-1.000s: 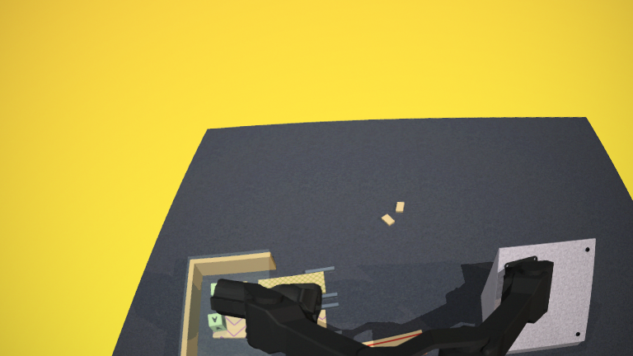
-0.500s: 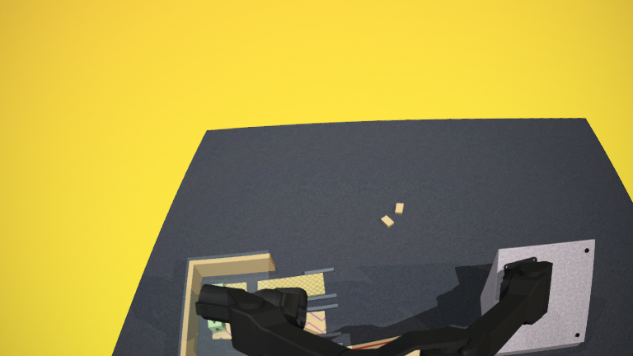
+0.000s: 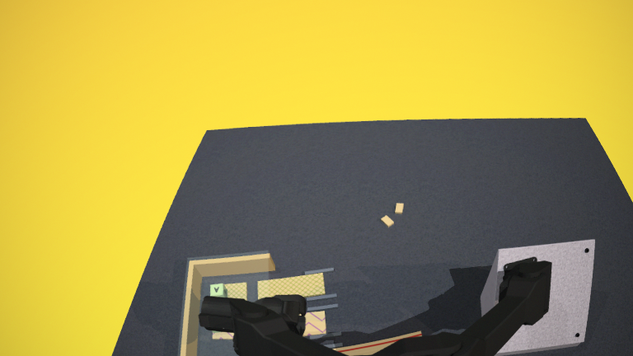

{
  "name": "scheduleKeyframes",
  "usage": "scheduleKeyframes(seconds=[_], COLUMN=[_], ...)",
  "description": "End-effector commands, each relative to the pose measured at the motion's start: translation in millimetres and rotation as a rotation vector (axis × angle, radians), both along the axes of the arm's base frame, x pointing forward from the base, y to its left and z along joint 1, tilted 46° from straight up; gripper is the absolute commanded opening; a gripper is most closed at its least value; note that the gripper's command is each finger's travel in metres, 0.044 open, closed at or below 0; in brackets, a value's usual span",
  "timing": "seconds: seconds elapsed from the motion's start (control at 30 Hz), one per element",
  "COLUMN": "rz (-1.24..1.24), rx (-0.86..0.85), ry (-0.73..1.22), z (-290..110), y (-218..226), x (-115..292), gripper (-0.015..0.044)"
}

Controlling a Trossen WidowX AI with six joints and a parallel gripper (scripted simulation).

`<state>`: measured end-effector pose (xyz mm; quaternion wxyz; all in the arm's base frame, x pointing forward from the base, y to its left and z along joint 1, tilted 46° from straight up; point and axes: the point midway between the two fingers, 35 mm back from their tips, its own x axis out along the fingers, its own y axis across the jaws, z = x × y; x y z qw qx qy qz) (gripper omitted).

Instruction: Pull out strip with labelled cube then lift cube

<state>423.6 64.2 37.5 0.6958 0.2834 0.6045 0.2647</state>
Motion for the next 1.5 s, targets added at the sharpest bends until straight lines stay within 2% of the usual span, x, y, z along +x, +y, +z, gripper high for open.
scheduleKeyframes(seconds=[0.0,0.87,0.97,1.3,1.43,1.47], rz=[0.002,0.002,0.003,0.003,0.003,0.003], rx=[0.001,0.003,0.004,0.004,0.004,0.003], ry=[0.015,0.015,0.007,0.007,0.007,0.008], z=[-8.3,-18.7,-16.5,-16.5,-15.6,-14.5], y=[6.7,18.0,17.7,17.7,15.8,13.4], x=[-3.1,-2.2,-0.4,-0.4,-3.2,-6.7], gripper=[0.0250,0.0250,0.0171,0.0105,0.0000,0.0000])
